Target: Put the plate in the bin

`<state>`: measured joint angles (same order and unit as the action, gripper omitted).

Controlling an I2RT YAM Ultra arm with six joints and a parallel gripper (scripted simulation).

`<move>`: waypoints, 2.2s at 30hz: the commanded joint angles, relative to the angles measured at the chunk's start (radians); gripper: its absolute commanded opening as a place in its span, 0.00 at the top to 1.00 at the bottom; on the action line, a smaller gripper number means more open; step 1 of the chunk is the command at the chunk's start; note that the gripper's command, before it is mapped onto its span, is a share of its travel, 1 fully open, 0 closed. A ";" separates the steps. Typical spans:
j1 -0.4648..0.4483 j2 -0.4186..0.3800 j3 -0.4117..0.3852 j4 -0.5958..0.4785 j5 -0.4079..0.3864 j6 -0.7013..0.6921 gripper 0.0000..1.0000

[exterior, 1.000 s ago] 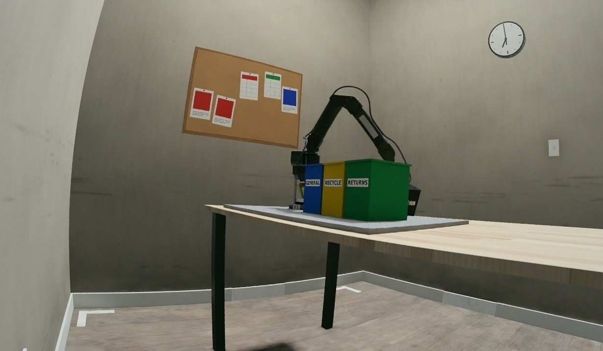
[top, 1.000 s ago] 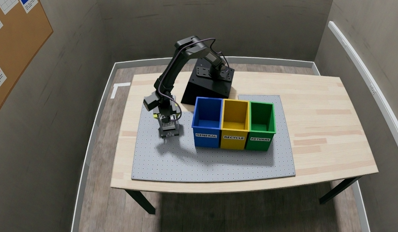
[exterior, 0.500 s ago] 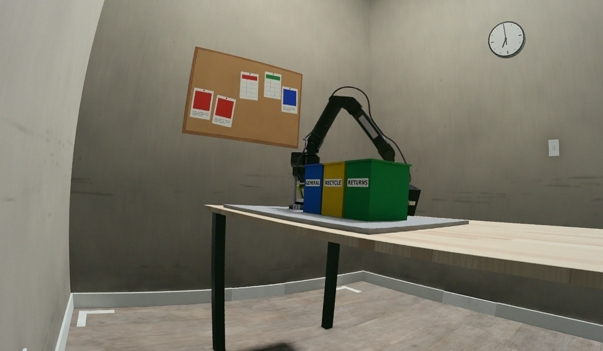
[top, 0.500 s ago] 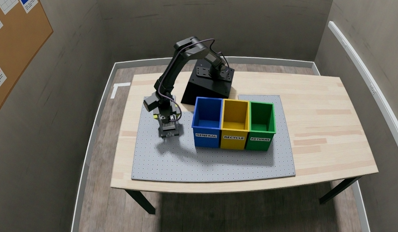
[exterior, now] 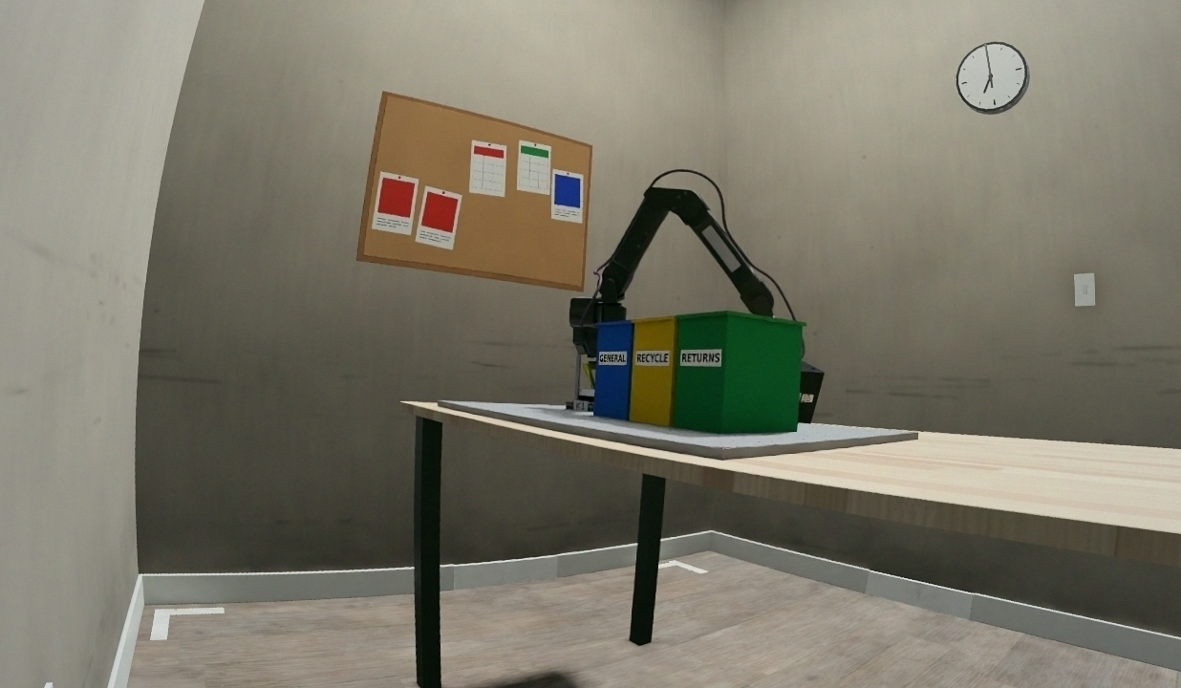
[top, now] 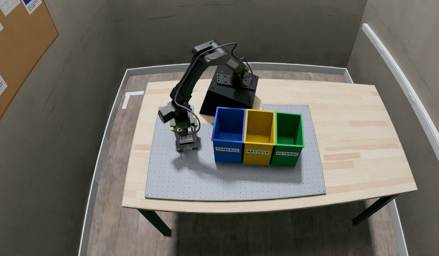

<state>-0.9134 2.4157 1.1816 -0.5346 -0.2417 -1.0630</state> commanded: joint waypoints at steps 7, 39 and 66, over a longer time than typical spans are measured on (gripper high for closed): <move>-0.003 -0.010 -0.003 0.011 -0.008 0.002 1.00; -0.033 -0.100 0.035 -0.093 -0.013 -0.025 1.00; -0.059 -0.184 0.079 -0.228 -0.007 -0.051 1.00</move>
<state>-0.9546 2.2688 1.2209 -0.7197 -0.2356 -1.1030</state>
